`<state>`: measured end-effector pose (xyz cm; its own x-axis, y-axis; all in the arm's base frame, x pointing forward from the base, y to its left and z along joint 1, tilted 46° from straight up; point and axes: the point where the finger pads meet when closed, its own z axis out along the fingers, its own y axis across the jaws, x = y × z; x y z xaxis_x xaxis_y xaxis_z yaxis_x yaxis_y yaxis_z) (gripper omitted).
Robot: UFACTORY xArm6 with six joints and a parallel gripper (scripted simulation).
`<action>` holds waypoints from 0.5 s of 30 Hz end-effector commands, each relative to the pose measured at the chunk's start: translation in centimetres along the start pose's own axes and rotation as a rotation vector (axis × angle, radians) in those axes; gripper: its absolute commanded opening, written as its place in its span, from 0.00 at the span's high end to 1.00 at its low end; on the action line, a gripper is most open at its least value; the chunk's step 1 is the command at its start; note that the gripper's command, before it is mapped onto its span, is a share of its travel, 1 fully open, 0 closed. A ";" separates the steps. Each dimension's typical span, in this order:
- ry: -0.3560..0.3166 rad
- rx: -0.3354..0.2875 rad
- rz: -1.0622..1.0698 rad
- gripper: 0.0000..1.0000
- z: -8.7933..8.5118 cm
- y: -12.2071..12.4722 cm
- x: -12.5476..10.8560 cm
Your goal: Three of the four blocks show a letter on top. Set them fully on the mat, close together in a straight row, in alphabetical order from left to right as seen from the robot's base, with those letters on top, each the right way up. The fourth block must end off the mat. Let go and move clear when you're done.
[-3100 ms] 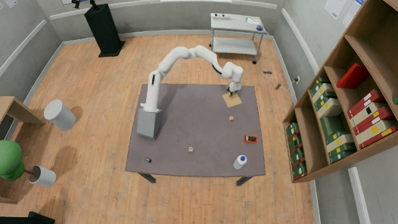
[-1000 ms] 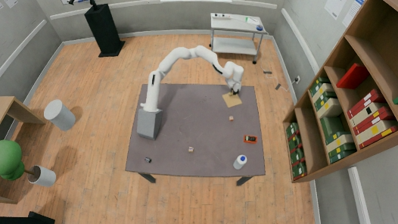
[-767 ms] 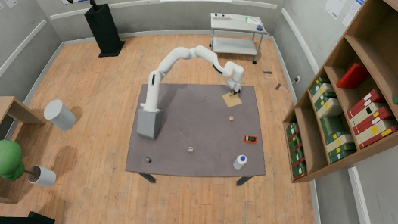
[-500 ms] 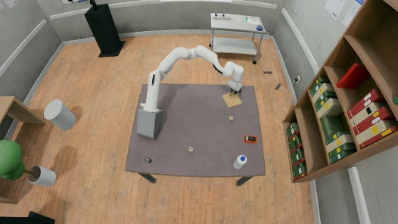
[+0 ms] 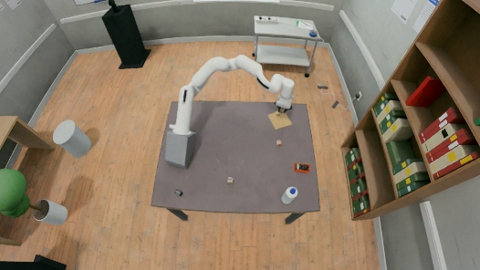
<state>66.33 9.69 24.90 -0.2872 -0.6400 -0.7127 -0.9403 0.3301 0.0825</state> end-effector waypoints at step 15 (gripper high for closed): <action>-0.005 0.007 -0.513 0.72 -0.2 -0.2 -0.3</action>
<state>66.43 9.78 25.01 0.1026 -0.7181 -0.6884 -0.9779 0.0541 -0.2022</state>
